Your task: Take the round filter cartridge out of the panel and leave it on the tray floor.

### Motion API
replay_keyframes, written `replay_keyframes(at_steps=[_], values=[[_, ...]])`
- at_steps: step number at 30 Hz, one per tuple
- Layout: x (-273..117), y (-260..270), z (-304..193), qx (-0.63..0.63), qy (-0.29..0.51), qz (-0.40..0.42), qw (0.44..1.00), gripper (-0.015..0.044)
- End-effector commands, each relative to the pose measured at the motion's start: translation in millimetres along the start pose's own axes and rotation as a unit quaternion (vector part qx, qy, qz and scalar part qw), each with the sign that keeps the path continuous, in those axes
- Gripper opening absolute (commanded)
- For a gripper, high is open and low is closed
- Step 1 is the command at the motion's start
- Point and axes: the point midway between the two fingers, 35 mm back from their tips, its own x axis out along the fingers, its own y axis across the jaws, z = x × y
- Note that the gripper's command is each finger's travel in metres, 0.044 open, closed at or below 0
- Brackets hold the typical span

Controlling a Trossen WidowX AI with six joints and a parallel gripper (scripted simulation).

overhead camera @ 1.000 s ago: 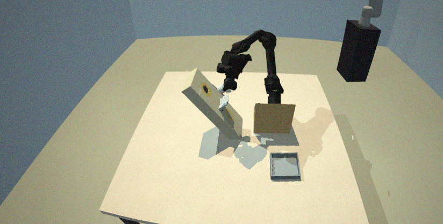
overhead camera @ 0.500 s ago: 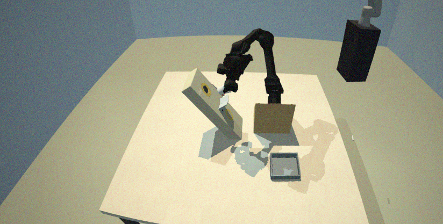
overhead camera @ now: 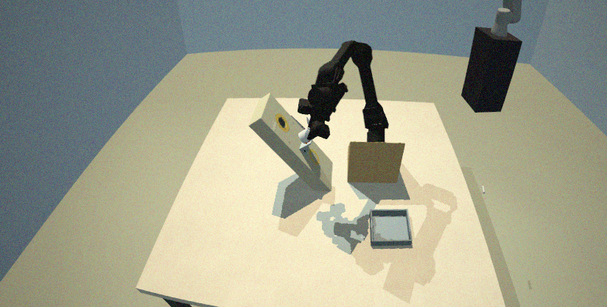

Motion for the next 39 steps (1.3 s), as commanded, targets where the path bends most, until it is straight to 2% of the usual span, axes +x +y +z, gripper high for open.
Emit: replay_keyframes(at_steps=[1,9,17,25,39], values=[[-4,32,-18,-0.076,0.006,0.042,0.996,0.0],[-14,99,-63,-0.25,0.009,0.144,0.957,0.0],[-27,152,-117,-0.417,-0.009,0.239,0.877,0.0],[-28,160,-127,-0.436,-0.012,0.251,0.864,0.0],[-12,199,-240,-0.554,-0.016,0.326,0.766,0.0]])
